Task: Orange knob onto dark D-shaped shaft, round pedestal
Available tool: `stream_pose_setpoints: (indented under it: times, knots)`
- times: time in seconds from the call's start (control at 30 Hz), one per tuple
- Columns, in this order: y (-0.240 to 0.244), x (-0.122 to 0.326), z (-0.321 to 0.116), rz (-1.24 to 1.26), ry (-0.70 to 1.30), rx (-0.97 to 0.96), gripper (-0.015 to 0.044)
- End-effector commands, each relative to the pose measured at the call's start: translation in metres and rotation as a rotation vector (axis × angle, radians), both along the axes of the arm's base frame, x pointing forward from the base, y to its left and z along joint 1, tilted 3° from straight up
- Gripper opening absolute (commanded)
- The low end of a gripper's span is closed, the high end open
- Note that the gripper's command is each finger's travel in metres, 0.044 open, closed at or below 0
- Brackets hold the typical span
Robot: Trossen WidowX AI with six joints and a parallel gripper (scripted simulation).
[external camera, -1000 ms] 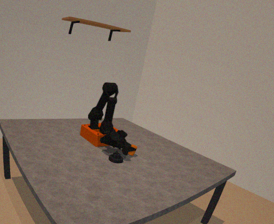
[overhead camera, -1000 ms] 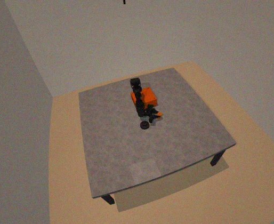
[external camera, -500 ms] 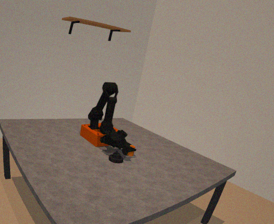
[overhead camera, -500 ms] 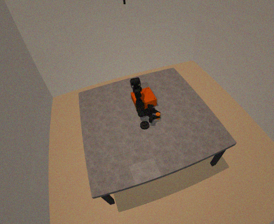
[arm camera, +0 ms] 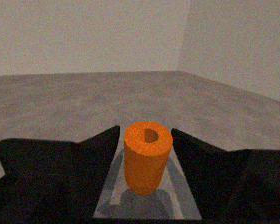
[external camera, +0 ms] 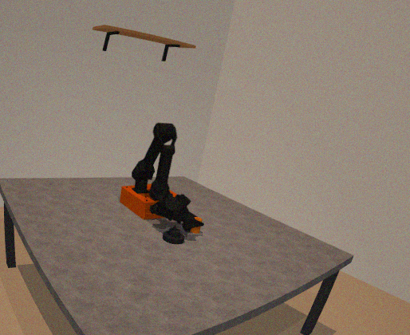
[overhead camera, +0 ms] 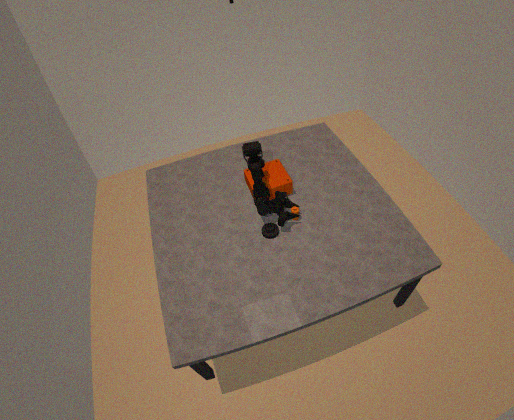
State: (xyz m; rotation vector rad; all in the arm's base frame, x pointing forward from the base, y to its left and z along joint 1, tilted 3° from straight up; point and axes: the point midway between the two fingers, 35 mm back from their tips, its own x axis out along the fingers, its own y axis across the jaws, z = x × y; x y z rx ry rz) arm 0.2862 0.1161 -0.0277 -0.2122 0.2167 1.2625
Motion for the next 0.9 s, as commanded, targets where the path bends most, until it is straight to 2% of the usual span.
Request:
stream_pose_setpoints:
  times: [0.0,0.13,0.43,0.73,0.87]
  knots:
    - [0.000,0.000,0.000,0.001,0.002,0.004,0.0339]
    - [0.000,0.000,0.000,0.001,0.002,0.004,0.0440]
    - [0.000,0.000,0.002,0.001,0.002,0.004,0.0440]
    - [0.004,0.000,0.075,0.000,-0.002,0.000,0.0440]
    - [0.005,-0.001,0.080,0.000,-0.002,0.000,0.0440]
